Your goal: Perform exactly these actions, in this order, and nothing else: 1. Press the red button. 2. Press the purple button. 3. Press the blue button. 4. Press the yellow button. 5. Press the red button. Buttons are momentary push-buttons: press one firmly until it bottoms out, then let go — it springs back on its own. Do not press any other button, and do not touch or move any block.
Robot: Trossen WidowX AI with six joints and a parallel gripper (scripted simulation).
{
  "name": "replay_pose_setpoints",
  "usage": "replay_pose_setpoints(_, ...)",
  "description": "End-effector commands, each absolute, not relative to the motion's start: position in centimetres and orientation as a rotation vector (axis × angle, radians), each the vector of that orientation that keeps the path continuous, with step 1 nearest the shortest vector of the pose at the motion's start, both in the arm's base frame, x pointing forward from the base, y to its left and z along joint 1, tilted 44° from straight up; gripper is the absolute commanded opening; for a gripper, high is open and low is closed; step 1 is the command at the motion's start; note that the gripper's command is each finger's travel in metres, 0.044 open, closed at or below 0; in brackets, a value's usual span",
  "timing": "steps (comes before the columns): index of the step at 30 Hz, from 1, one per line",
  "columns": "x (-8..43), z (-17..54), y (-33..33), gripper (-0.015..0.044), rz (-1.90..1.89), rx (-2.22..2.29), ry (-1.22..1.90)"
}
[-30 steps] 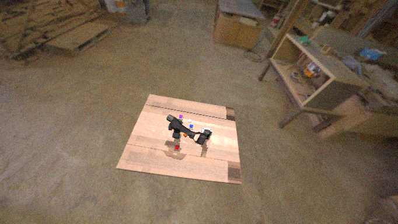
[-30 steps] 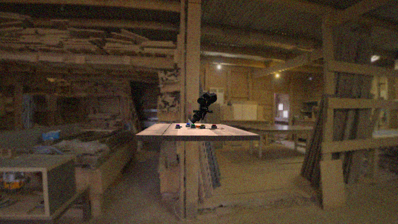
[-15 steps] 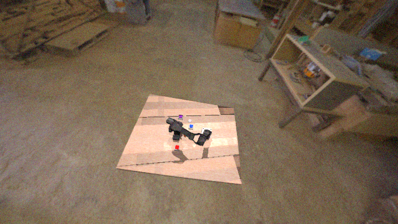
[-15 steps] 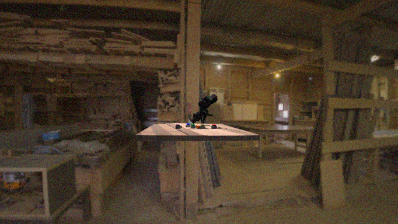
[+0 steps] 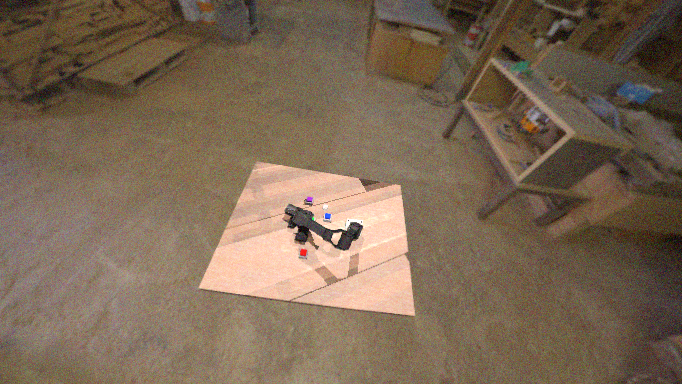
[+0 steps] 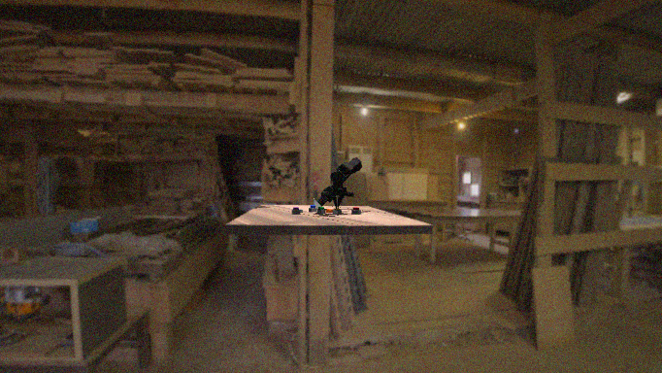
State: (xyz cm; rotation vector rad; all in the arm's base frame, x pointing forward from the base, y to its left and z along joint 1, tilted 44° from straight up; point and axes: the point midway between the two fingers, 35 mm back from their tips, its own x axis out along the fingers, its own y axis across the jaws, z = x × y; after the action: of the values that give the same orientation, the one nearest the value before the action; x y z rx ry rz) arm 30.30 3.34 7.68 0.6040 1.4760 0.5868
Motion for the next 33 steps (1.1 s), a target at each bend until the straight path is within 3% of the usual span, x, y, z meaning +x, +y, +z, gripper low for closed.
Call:
replay_pose_setpoints(1, 30.2, 7.6, 3.5, 0.002, 0.588, 0.61, 1.478)
replay_pose_setpoints(14, 30.3, 7.8, 3.2, 0.002, 0.587, 0.605, 1.476)
replay_pose_setpoints(28, 30.1, 14.2, -3.0, 0.002, 0.584, 0.608, 1.481)
replay_pose_setpoints(33, 30.1, 15.3, -2.2, 0.002, 0.579, 0.61, 1.478)
